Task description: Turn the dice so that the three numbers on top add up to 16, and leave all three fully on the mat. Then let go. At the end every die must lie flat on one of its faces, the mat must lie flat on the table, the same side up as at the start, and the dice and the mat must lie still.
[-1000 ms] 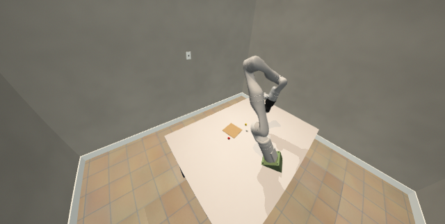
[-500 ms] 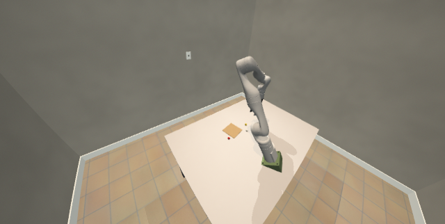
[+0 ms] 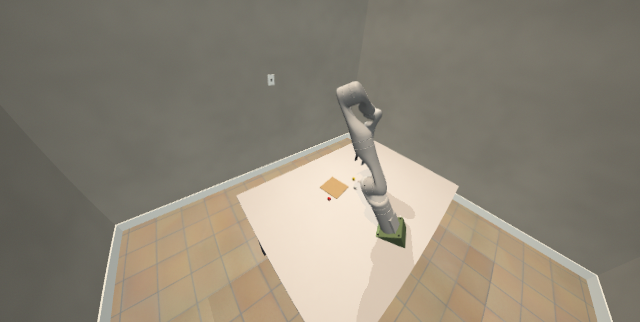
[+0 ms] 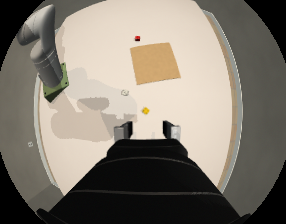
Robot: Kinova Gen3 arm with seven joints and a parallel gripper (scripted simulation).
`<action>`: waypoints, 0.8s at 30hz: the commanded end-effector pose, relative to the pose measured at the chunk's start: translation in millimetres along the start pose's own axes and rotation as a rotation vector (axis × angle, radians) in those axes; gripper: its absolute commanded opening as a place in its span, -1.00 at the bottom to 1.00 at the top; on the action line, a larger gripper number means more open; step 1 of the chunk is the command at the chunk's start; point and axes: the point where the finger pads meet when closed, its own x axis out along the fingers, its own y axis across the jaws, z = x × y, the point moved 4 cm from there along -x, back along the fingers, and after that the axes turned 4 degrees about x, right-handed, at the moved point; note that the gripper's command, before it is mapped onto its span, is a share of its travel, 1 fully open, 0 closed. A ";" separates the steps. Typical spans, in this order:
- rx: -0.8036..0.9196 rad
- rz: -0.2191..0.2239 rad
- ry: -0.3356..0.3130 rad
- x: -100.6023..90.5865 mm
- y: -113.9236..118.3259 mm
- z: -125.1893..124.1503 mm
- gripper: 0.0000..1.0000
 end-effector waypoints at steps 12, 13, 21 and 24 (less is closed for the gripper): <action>-0.002 0.001 -0.003 -0.7 0.5 0.0 1.00; -0.002 0.001 -0.003 -0.7 0.5 0.0 1.00; -0.002 0.001 -0.003 0.4 0.6 0.0 1.00; -0.002 0.001 -0.003 4.3 0.6 0.0 1.00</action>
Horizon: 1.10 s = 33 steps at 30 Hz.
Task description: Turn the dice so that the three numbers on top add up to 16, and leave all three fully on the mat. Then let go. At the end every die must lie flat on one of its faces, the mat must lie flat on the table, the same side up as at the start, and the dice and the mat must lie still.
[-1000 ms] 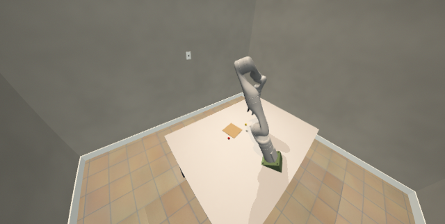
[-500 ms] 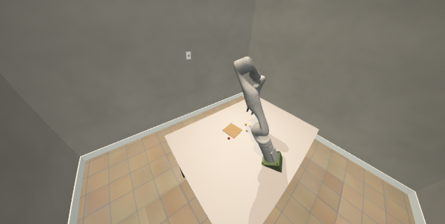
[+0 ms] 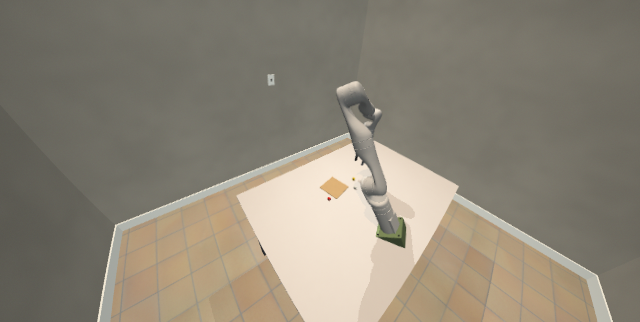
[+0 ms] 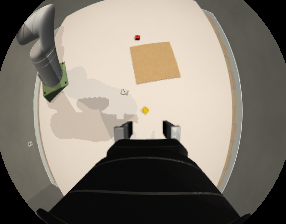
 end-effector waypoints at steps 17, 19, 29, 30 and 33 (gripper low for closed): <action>0.000 -0.001 0.002 68.1 -0.2 -0.3 1.00; 0.000 -0.001 0.002 78.4 -0.2 -0.3 1.00; 0.000 -0.001 0.002 108.7 -0.2 -0.2 1.00; 0.000 -0.001 0.002 108.7 -0.2 -0.2 1.00; 0.000 -0.001 0.002 111.6 -0.2 -0.2 1.00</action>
